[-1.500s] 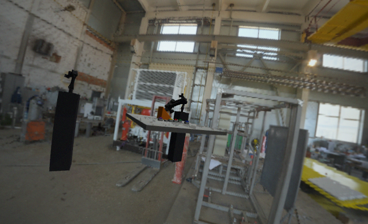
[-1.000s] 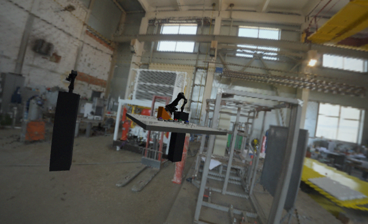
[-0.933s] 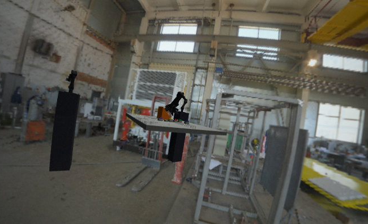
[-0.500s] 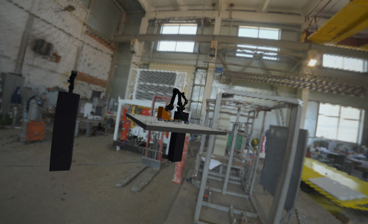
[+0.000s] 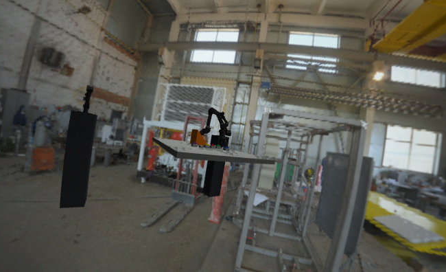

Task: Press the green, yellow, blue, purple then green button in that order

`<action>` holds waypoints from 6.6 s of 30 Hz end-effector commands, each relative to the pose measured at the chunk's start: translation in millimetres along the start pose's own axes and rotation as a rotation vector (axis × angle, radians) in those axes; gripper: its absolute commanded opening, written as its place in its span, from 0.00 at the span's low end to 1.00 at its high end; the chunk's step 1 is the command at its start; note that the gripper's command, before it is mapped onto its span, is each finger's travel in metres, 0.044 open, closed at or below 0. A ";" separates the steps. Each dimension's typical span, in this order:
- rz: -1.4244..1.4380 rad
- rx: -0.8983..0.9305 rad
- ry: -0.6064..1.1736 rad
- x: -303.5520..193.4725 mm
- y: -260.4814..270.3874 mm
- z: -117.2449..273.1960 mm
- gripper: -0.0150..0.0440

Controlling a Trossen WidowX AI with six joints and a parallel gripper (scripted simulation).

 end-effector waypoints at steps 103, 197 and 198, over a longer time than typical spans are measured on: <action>-1.117 0.159 0.266 -20.0 -145.6 7.5 0.29; -1.109 0.147 0.264 -112.7 -319.0 -41.7 0.29; -1.112 0.148 0.266 -111.5 -321.5 -30.3 0.29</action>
Point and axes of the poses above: the point midway between the two fingers, 35 mm back from their tips, its own z axis back along the fingers, its own y axis across the jaws, x = y × z, the point moved 2 cm from there along z, back along the fingers, and after that the axes turned 14 degrees about -z, right-handed, at the moved point
